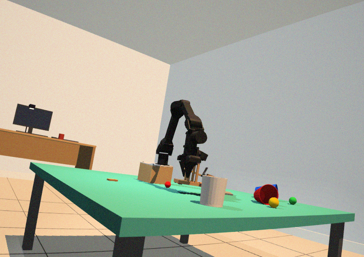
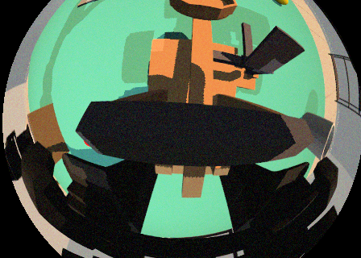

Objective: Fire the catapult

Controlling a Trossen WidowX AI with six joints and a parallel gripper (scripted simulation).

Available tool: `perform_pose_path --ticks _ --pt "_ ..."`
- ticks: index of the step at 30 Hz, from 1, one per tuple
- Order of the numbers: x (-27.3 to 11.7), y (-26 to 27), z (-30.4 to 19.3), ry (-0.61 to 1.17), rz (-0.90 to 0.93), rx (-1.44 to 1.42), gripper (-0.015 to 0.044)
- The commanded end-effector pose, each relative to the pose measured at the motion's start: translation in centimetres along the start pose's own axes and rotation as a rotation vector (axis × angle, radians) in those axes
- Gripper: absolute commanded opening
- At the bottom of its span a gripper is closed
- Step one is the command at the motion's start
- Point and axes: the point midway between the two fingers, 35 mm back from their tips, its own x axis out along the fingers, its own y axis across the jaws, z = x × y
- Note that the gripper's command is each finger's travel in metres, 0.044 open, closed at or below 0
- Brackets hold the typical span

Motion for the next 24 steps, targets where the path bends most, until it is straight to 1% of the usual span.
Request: perform_pose_path --ticks 1,23,24 --pt "0.5 -0.1 0.1 -0.006 -0.002 -0.006 0.0000" --pt "4.1 -0.2 0.1 -0.006 -0.002 -0.007 0.0000" --pt "3.7 -0.2 0.0 0.000 0.000 -0.001 0.0000"
